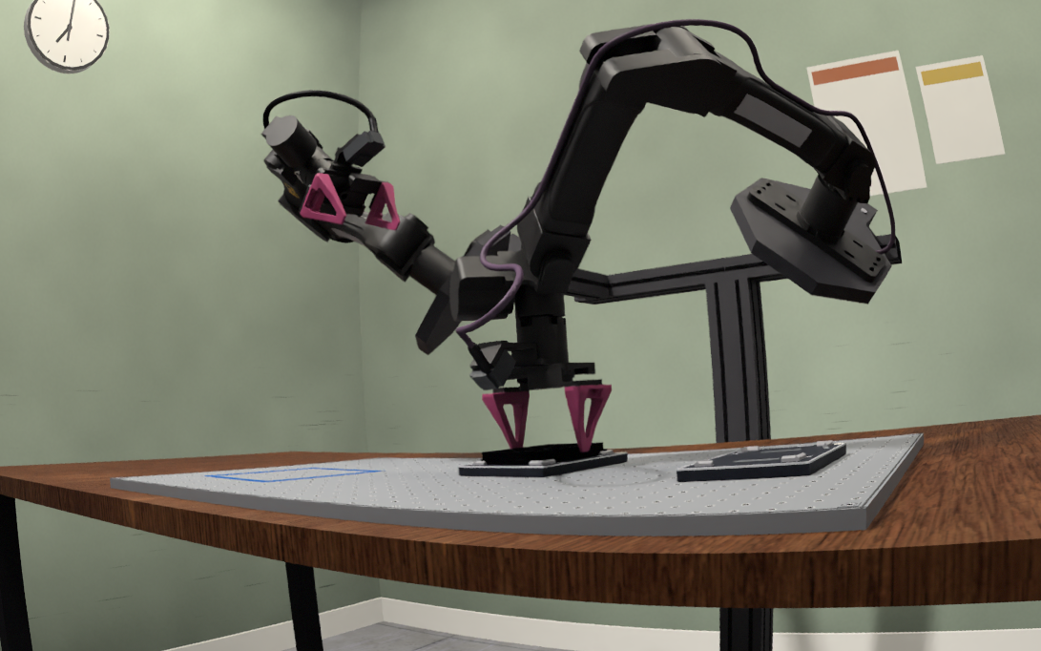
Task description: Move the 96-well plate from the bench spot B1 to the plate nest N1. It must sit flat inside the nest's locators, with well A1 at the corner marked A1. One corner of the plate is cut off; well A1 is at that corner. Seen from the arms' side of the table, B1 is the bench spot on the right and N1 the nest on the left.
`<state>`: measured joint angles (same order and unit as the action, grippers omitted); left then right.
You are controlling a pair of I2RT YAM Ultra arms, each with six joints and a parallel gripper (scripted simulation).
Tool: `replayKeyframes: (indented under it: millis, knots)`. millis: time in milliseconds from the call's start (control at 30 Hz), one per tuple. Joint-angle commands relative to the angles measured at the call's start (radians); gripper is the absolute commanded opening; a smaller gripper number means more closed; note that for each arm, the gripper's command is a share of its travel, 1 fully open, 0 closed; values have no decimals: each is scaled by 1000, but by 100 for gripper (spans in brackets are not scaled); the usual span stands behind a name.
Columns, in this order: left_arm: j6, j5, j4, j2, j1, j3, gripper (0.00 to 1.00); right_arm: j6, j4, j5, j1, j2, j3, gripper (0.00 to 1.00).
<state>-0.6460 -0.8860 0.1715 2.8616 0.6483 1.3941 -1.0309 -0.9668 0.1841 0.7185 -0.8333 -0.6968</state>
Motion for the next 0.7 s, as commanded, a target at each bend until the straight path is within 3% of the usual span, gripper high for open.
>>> replayKeyframes:
  millis: [0, 167, 300, 433, 667]
  knots:
    - [21, -12, -30, 9, 12, -1, 100, 5, -2, -15, 13, 13, -1, 100]
    - [22, -12, -32, 9, 12, -2, 100, 5, -2, -15, 13, 13, -1, 100]
    - [22, -12, -32, 9, 12, -2, 92, 5, -2, -15, 13, 13, -1, 100]
    - [22, -12, -32, 8, 12, -2, 92, 5, -2, -15, 13, 13, -1, 100]
    - [16, -3, -21, -1, 12, -2, 82, 5, -2, -15, 13, 13, -1, 100]
